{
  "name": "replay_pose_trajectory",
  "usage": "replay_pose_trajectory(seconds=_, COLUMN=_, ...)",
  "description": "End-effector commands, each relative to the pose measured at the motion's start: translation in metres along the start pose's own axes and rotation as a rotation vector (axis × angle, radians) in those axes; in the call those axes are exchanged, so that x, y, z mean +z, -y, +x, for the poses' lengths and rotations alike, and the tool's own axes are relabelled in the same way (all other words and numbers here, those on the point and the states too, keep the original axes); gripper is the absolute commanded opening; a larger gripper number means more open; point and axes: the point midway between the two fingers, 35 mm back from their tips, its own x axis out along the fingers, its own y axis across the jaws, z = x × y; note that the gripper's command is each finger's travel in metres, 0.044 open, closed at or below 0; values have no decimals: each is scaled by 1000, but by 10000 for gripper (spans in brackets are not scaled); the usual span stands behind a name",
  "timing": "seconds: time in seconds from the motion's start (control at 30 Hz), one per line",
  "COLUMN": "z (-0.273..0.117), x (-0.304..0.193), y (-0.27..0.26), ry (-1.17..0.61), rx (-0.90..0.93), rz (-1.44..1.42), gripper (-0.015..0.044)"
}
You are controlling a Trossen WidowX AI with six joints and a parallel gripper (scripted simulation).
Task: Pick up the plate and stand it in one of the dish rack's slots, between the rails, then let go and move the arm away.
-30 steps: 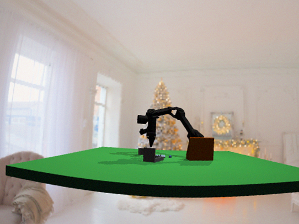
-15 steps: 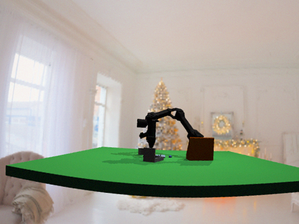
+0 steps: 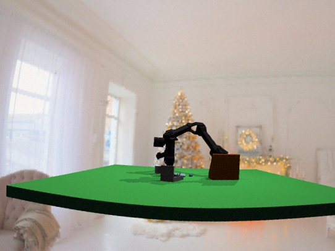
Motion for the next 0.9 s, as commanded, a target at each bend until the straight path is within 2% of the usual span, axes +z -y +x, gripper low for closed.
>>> replay_pose_trajectory(seconds=0.0, z=8, x=-2, y=0, ry=-1, rx=-5, rz=-5, gripper=400)
replay_pose_trajectory(seconds=0.1, z=10, x=-2, y=0, ry=-1, rx=-5, rz=-5, gripper=400)
replay_pose_trajectory(seconds=0.17, z=10, x=-2, y=0, ry=-1, rx=-5, rz=-5, gripper=354)
replay_pose_trajectory(seconds=0.43, z=10, x=-2, y=0, ry=-1, rx=-5, rz=-5, gripper=354)
replay_pose_trajectory(seconds=0.83, z=10, x=-2, y=0, ry=-1, rx=-5, rz=-5, gripper=274)
replay_pose_trajectory(seconds=0.87, z=10, x=-2, y=0, ry=-1, rx=-5, rz=-5, gripper=247)
